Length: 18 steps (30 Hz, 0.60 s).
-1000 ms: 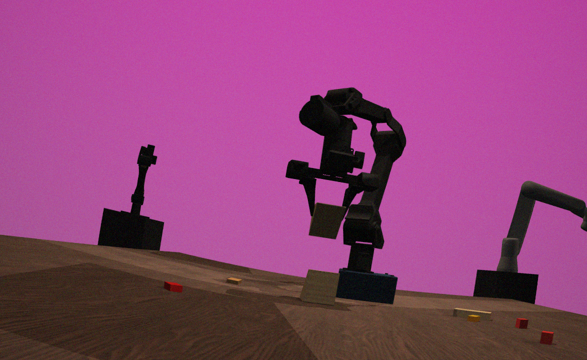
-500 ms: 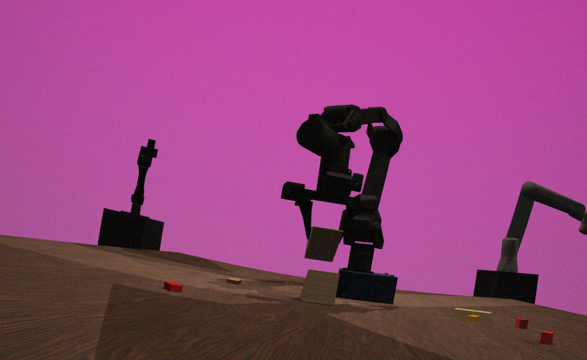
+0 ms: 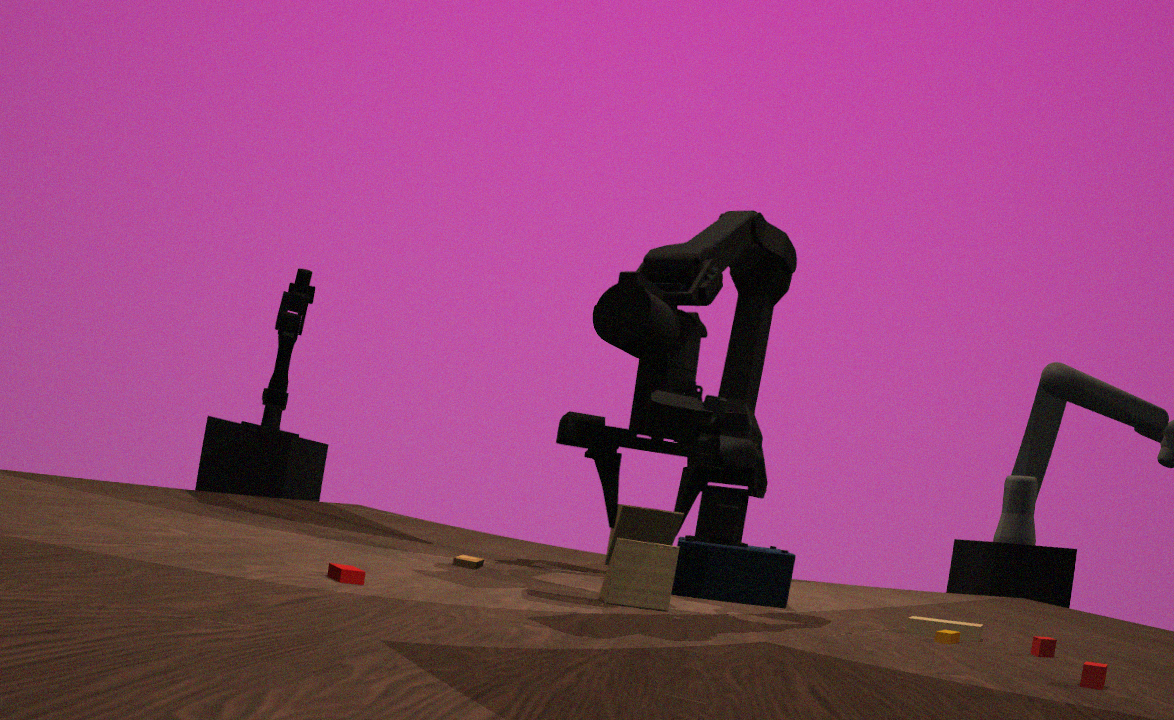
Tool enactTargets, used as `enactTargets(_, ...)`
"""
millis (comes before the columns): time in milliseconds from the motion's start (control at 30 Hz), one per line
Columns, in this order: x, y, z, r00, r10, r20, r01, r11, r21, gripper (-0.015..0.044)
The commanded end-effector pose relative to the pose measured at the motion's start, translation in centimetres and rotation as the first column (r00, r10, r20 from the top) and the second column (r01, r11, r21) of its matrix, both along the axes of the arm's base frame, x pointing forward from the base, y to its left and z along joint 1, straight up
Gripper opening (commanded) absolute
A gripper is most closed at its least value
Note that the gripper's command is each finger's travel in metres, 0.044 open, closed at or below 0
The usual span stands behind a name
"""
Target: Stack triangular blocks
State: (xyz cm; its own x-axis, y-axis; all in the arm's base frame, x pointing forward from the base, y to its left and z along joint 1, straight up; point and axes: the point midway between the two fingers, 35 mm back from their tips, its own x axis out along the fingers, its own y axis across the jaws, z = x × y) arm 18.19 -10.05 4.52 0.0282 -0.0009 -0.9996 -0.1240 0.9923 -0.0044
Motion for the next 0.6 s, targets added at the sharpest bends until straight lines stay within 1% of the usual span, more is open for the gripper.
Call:
enactTargets(0,0.08,-0.01,-0.77,1.000,-0.006,-0.006,0.006,1.000,-0.002,0.0000)
enactTargets(567,0.11,-0.23,-0.74,1.000,-0.005,-0.008,0.005,1.000,-0.006,0.0000)
